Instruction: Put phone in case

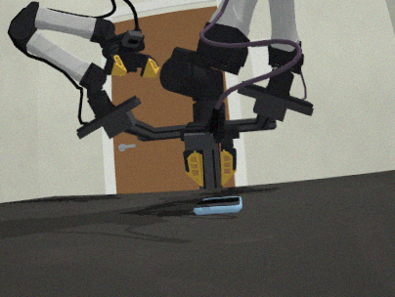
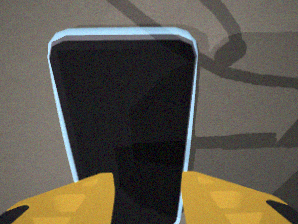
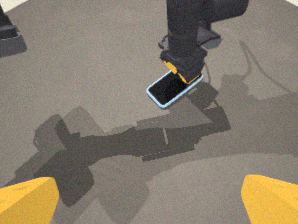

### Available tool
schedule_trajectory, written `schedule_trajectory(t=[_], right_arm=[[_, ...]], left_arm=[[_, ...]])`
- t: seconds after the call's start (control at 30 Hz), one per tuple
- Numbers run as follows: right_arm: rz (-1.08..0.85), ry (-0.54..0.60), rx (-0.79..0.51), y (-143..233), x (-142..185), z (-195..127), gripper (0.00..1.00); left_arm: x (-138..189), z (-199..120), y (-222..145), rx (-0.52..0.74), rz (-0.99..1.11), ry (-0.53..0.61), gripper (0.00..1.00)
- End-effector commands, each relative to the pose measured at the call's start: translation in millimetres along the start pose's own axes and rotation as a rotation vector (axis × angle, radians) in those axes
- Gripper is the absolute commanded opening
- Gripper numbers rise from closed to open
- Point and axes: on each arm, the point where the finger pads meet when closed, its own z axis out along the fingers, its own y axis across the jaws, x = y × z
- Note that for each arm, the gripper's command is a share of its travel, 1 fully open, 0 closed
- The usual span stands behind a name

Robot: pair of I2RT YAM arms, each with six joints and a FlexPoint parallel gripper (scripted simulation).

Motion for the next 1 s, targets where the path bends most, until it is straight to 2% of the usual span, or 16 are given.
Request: schedule_trajectory(t=[0.0,0.3,0.63,0.93,0.97], right_arm=[[0.013,0.068,-0.058,16.9,-4.0,5.0,1.00],[0.008,0.237,-0.134,28.6,6.4,40.5,1.00],[0.047,0.298,-0.146,22.1,6.4,61.8,1.00],[0.065,0.310,-0.119,16.3,5.9,63.7,1.00],[0.064,0.309,-0.120,16.4,5.9,63.6,1.00]], left_arm=[[-13.0,-6.5,8.9,-0.038,0.037,0.025,0.36],[-53.9,-13.7,12.3,-0.035,-0.004,-0.024,0.36],[-55.2,-15.1,9.8,-0.031,-0.009,-0.030,0.36],[-55.2,-15.1,9.8,-0.031,-0.009,-0.030,0.36],[-45.3,-9.6,7.4,-0.030,0.007,-0.007,0.36]])
